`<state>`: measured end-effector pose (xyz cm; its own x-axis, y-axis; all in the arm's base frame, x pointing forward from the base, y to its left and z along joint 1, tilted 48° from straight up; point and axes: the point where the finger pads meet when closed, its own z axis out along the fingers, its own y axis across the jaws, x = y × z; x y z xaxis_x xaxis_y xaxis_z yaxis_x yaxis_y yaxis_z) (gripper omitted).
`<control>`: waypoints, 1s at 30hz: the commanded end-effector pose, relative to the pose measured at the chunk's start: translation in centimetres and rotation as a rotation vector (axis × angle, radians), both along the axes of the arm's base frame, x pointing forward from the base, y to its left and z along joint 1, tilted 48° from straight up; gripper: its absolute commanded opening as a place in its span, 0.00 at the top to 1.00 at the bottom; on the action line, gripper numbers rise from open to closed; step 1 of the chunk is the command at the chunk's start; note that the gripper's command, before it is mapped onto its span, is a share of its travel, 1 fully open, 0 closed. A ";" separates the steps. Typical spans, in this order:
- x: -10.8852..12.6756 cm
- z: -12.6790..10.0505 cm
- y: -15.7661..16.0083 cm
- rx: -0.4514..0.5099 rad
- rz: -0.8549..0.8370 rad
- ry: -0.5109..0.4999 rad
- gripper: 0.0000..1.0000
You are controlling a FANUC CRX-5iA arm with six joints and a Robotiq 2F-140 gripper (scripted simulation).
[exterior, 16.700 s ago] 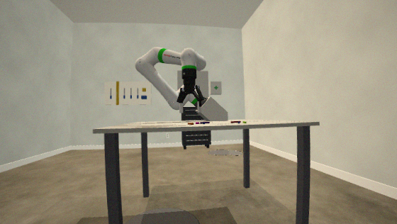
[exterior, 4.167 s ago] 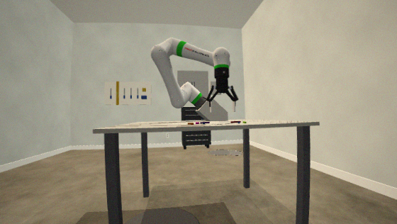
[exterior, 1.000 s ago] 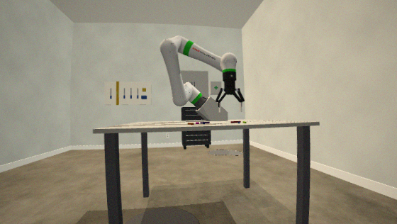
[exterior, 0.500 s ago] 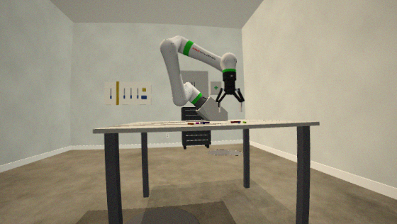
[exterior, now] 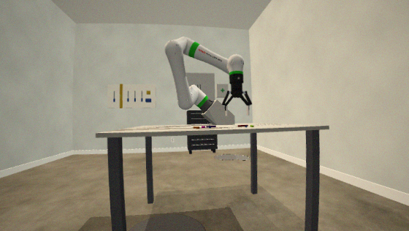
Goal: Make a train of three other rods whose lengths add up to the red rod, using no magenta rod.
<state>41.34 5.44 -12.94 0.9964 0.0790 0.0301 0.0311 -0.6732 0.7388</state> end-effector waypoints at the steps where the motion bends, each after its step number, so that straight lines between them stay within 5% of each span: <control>1: 0.0 0.0 0.0 0.000 0.000 0.000 0.00; 12: 1.0 -0.6 0.9 0.015 -0.125 -0.137 0.00; 30: 3.9 -2.3 3.4 0.058 -0.488 -0.534 0.00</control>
